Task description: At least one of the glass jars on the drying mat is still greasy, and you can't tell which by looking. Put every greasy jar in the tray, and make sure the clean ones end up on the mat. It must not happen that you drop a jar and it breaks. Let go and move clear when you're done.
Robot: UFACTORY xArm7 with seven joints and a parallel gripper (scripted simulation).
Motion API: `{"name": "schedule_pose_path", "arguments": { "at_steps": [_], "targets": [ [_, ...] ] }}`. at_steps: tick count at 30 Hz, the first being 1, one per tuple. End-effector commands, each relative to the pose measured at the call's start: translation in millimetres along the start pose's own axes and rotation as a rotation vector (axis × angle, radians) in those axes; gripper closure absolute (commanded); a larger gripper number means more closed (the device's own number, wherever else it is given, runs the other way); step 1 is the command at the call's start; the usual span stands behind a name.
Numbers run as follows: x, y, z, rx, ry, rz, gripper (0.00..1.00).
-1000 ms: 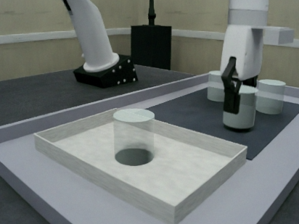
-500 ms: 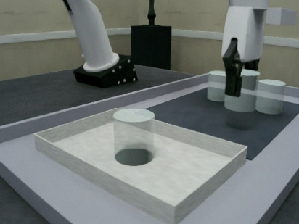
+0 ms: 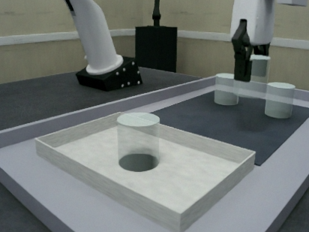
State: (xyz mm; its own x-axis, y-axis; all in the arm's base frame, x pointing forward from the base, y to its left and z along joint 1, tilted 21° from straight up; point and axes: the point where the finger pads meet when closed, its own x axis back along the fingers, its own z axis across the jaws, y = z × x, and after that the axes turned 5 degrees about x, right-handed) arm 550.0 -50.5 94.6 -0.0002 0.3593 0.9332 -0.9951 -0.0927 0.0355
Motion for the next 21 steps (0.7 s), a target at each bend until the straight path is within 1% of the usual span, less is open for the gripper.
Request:
{"name": "schedule_pose_path", "arguments": {
  "at_steps": [1, 9, 11, 17, 21],
  "targets": [
    [16, -2, 0, 0.000, 0.000, 0.007, 1.00],
    [37, -2, 0, 0.000, 0.000, 0.007, 1.00],
    [37, -2, 0, 0.000, 0.000, 0.007, 1.00],
    [53, -2, 0, 0.000, 0.000, 0.007, 1.00],
    [53, -2, 13, 0.000, 0.000, 0.007, 1.00]
  ]
}}
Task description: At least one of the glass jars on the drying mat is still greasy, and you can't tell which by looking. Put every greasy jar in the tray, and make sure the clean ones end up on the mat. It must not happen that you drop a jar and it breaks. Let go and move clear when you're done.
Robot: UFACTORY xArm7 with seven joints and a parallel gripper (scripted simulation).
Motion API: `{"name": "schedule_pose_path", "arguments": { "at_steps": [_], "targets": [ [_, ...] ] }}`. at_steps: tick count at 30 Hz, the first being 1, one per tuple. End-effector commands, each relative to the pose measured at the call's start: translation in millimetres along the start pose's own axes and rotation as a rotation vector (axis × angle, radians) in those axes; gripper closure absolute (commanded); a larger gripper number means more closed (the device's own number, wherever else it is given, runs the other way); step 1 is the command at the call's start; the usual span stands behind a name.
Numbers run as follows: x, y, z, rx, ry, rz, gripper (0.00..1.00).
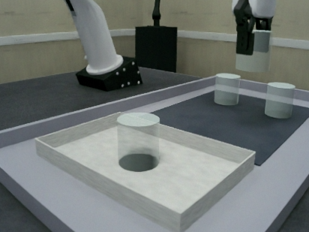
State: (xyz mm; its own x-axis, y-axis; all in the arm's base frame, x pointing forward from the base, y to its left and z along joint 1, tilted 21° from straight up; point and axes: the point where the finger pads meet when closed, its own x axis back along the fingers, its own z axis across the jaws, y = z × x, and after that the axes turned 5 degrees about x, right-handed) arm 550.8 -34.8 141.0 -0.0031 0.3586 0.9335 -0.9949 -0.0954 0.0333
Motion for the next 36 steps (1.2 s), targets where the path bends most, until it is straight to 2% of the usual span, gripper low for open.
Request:
{"name": "schedule_pose_path", "arguments": {
  "at_steps": [1, 36],
  "targets": [
    [4, -2, 14, -0.002, 0.000, 0.004, 1.00],
    [5, -4, 117, -0.002, 0.000, 0.004, 1.00]
  ]
}}
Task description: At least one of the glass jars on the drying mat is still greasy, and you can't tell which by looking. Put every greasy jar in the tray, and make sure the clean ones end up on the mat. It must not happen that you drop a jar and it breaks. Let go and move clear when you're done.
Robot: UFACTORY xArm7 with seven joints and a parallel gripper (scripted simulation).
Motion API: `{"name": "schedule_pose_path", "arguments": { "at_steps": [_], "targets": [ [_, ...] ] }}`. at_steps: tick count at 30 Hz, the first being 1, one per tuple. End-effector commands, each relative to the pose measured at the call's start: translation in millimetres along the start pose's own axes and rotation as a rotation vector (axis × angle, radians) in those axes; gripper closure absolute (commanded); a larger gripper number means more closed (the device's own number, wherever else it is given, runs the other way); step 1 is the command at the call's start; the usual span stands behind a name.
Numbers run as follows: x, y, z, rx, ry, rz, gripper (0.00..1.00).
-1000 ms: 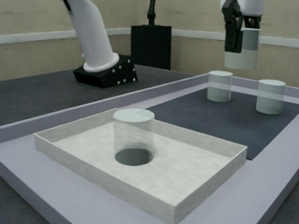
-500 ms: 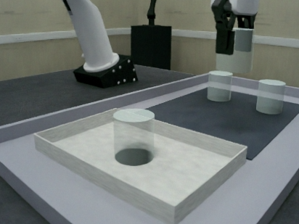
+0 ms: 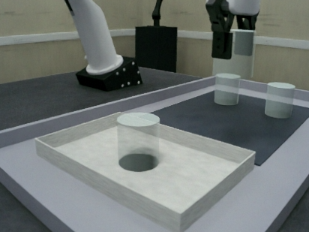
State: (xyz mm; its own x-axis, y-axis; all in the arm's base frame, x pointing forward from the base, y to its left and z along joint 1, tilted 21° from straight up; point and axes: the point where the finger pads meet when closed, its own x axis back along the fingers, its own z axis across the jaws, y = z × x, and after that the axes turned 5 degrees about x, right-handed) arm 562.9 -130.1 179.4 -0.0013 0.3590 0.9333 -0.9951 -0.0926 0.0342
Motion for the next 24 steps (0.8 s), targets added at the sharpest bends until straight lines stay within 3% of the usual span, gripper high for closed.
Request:
{"name": "schedule_pose_path", "arguments": {
  "at_steps": [1, 24],
  "targets": [
    [3, -2, 17, 0.001, 0.000, 0.006, 1.00],
    [3, -4, 79, 0.001, 0.000, 0.006, 1.00]
  ]
}}
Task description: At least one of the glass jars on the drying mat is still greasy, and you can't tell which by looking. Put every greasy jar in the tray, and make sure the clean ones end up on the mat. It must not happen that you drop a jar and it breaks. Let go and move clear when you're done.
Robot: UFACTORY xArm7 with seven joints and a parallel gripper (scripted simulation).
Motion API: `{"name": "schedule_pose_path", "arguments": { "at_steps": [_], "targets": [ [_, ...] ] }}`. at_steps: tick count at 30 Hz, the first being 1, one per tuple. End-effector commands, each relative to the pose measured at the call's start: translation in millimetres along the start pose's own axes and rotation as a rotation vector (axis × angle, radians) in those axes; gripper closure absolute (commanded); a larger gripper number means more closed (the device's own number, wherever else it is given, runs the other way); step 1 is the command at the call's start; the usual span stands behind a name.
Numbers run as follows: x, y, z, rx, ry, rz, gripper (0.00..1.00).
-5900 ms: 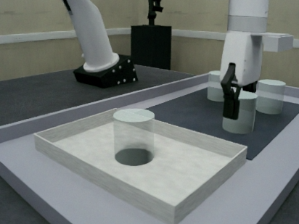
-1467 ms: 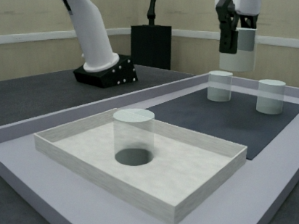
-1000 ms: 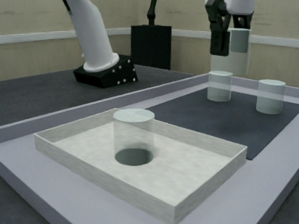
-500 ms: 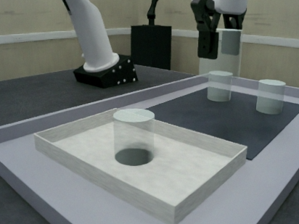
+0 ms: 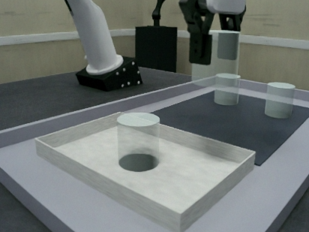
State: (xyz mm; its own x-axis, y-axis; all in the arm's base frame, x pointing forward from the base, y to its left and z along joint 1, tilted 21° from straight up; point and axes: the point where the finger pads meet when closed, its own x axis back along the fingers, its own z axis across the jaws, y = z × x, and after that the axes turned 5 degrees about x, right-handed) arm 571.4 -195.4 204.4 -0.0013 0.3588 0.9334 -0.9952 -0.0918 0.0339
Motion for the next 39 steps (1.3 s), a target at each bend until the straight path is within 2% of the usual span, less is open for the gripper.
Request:
{"name": "schedule_pose_path", "arguments": {
  "at_steps": [1, 17, 25, 39],
  "targets": [
    [3, -3, 12, 0.001, 0.000, 0.006, 1.00],
    [3, -4, 59, 0.001, 0.000, 0.006, 1.00],
    [3, -4, 59, 0.001, 0.000, 0.006, 1.00],
    [-28, -4, 59, 0.001, 0.000, 0.006, 1.00]
  ]
}}
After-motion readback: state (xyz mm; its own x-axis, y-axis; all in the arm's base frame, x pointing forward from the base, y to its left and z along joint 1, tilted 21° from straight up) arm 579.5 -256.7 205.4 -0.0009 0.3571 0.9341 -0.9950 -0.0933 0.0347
